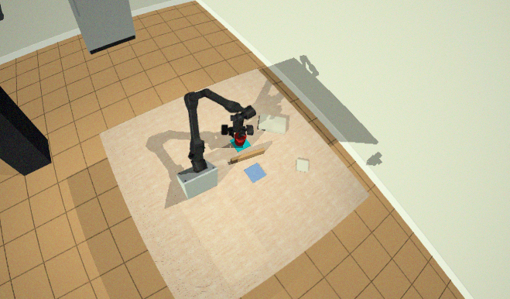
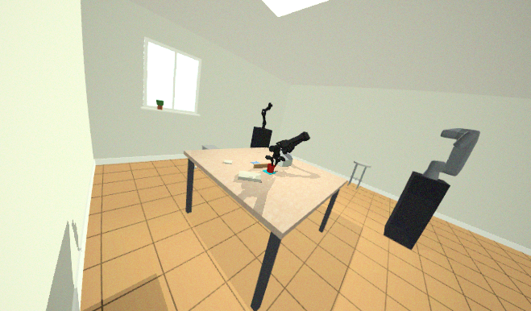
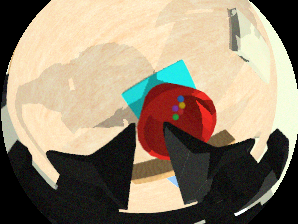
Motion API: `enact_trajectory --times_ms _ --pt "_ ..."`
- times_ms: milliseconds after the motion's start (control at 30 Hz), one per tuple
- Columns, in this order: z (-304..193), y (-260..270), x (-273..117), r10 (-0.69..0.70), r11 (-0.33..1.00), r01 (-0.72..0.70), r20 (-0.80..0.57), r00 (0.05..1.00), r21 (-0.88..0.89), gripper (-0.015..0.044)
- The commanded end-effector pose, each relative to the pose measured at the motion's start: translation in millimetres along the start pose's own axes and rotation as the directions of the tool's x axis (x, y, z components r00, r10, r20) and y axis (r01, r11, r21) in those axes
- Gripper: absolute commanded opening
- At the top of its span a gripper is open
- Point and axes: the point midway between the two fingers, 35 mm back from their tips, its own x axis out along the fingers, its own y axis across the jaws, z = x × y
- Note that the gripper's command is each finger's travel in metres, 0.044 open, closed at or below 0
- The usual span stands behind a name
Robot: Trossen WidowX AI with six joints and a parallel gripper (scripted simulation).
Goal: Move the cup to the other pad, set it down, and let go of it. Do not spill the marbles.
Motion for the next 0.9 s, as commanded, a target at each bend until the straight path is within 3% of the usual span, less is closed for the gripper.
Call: enact_trajectory --times_ms 0,733,867 --pt "2 0 -6 -0.004 1.0 0.004 0.004 1.0 -0.008 0.0128" --pt "-4 -2 -35 -0.004 1.0 0.004 0.0 1.0 -0.003 0.0128" --pt "-5 -2 -32 -0.003 1.0 0.003 -0.006 1.0 0.004 0.0233"
